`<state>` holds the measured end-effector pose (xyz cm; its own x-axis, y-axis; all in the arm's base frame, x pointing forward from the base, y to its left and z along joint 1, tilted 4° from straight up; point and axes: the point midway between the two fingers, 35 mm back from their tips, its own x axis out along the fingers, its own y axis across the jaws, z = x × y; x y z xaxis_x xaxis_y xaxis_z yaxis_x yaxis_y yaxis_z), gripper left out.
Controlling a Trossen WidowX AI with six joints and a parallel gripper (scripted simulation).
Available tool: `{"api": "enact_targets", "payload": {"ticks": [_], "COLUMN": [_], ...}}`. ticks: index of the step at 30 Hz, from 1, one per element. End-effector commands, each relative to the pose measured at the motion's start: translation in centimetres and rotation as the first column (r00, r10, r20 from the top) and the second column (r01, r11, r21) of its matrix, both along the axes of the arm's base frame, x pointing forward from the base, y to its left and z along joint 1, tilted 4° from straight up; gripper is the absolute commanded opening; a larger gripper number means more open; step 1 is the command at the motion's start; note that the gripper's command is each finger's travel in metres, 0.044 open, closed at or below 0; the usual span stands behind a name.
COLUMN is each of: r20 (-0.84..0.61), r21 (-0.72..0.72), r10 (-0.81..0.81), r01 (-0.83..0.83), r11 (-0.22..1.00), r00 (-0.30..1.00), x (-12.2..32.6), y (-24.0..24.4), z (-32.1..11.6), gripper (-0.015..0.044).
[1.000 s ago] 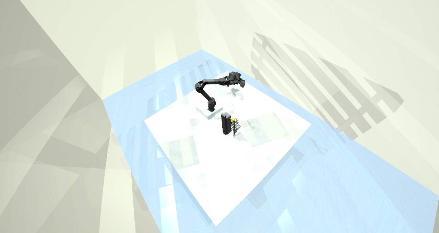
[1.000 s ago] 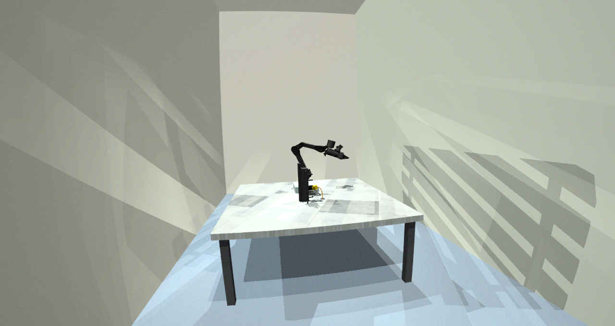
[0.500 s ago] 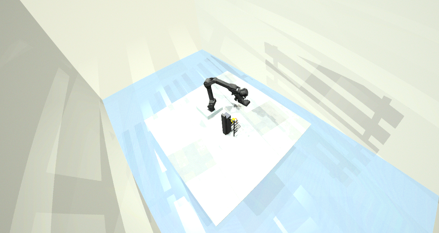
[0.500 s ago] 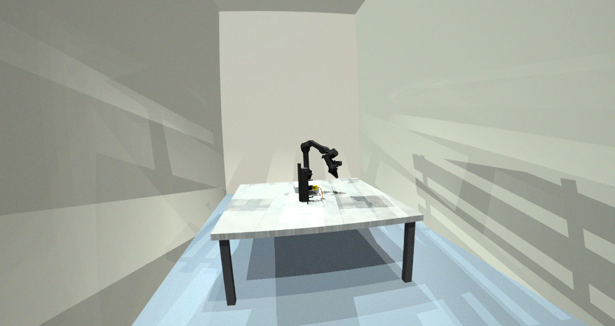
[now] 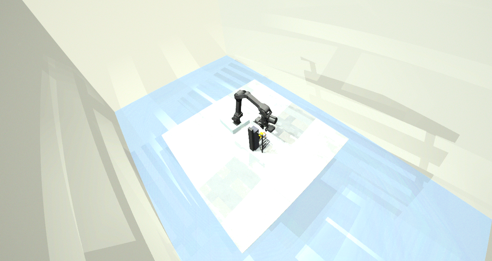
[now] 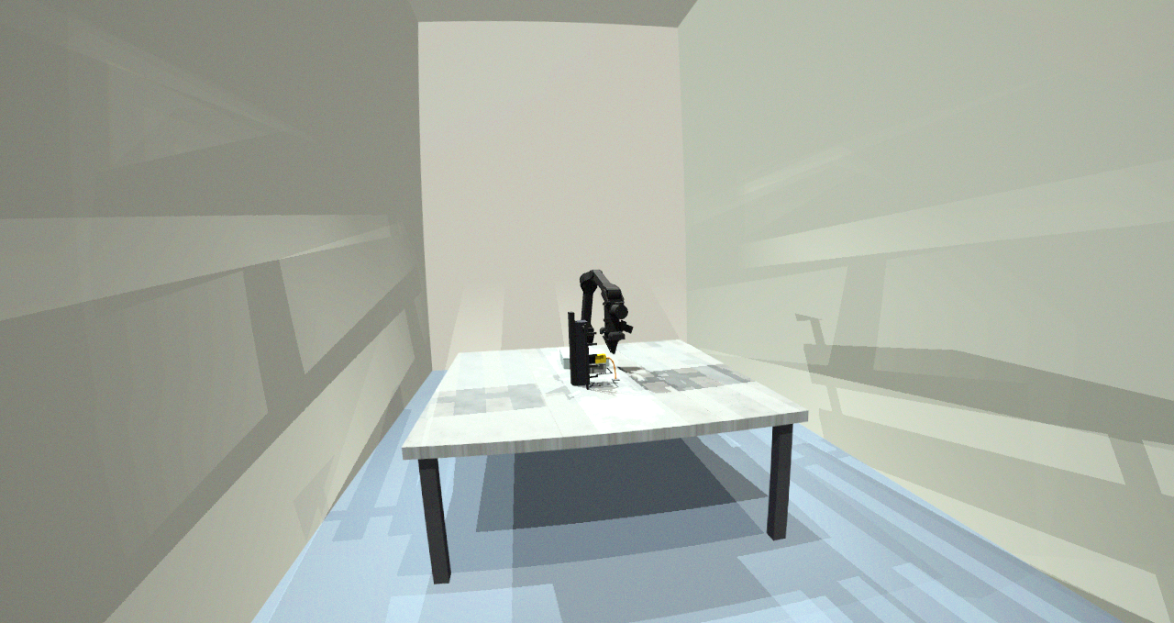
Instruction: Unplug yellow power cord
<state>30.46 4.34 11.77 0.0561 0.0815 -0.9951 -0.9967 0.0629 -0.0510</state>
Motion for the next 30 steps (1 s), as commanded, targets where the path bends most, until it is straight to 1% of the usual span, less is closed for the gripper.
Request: {"api": "enact_targets", "payload": {"ticks": [1, 30], "r20": [-0.012, -0.013], "r21": [-0.007, -0.012], "r10": [0.011, 0.011], "r01": [-0.011, -0.011], "r11": [1.0, 1.0], "r00": [1.0, 1.0], "x": [0.0, -0.2], "y": [-0.2, -4.4], "z": [0.0, -0.4], "gripper": [0.016, 0.016]}}
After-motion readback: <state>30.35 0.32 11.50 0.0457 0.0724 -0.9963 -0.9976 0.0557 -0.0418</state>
